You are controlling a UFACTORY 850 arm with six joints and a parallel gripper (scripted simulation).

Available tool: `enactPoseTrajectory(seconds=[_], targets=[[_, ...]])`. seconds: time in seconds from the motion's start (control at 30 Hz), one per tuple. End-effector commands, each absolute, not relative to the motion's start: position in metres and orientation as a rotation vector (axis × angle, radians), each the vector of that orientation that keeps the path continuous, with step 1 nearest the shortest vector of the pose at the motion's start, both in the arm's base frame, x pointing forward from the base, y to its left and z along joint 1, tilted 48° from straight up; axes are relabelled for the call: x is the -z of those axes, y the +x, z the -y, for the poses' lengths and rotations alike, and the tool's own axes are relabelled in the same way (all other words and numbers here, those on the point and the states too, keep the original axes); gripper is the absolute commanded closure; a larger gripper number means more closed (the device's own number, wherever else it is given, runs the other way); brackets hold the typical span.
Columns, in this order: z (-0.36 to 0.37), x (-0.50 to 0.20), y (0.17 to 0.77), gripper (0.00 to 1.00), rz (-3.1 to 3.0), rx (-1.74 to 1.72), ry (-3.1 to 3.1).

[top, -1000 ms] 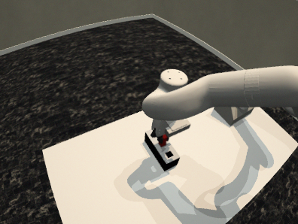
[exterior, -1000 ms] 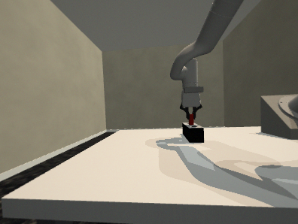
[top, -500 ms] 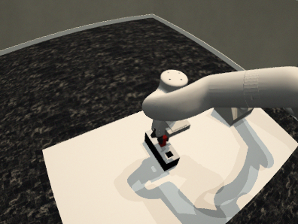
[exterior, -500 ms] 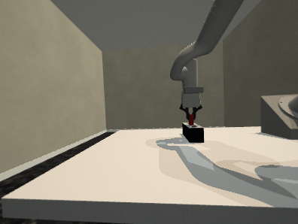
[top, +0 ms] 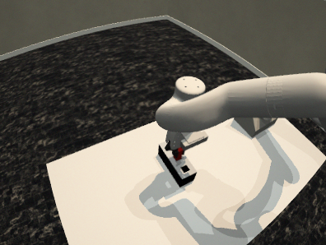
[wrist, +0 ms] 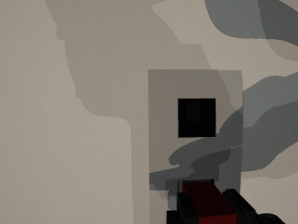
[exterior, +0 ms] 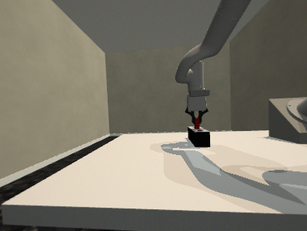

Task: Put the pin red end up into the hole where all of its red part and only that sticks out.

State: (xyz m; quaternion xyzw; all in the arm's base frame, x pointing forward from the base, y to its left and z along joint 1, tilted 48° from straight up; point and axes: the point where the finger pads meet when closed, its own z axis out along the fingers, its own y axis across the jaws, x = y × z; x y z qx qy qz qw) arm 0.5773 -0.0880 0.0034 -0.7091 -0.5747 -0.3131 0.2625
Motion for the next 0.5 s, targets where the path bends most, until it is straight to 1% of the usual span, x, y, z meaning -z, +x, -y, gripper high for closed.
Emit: enactPoseTrajectory(seconds=[0.0,0.47], targets=[[0.0891,-0.0033,0.5772,1.00,1.555,0.847,-1.920],[0.0851,-0.0014,0.5772,1.00,1.555,0.847,-1.921]])
